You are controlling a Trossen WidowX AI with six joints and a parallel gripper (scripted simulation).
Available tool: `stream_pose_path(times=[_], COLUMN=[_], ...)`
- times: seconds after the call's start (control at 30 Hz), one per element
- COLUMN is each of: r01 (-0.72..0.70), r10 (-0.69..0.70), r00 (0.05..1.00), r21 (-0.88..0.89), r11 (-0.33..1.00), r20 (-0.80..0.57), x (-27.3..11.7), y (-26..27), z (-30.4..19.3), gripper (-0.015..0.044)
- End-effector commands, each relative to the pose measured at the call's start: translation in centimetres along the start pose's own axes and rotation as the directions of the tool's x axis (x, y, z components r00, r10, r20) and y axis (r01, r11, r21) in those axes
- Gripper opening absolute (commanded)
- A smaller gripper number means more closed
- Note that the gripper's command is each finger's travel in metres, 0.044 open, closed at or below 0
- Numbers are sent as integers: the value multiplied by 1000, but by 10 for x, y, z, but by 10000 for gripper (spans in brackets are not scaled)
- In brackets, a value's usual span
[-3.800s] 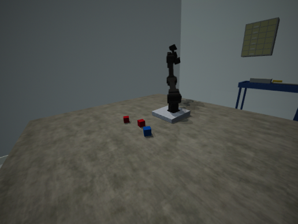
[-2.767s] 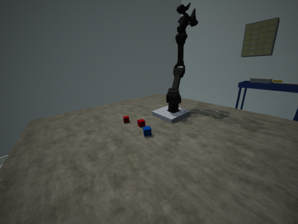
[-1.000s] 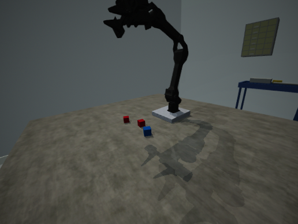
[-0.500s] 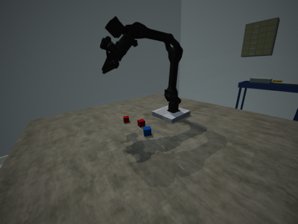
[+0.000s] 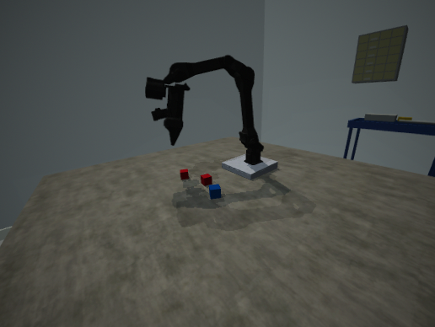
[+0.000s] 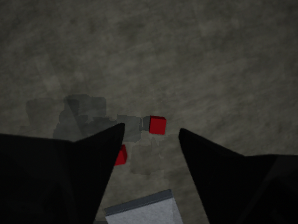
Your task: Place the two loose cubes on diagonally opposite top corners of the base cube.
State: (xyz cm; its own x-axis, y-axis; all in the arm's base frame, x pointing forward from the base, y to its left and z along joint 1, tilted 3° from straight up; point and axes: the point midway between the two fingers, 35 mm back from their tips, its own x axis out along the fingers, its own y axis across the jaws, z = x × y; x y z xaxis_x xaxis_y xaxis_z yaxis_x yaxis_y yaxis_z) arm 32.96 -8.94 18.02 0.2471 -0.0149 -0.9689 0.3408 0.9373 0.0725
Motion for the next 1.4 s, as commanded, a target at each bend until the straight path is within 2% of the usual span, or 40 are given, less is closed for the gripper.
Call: stream_pose_path(times=[0.0, 0.27, 0.53, 1.37], r01=[32, 39, 39, 39], r10=[-32, -38, -37, -37], r00=[990, 983, 983, 983], r21=[2, 3, 3, 3], r11=[999, 999, 999, 999], r20=[-139, -179, -179, -180], x=[20, 30, 85, 121], y=[-17, -22, -24, -26], z=[-22, -29, -39, -46], gripper=[265, 265, 265, 265])
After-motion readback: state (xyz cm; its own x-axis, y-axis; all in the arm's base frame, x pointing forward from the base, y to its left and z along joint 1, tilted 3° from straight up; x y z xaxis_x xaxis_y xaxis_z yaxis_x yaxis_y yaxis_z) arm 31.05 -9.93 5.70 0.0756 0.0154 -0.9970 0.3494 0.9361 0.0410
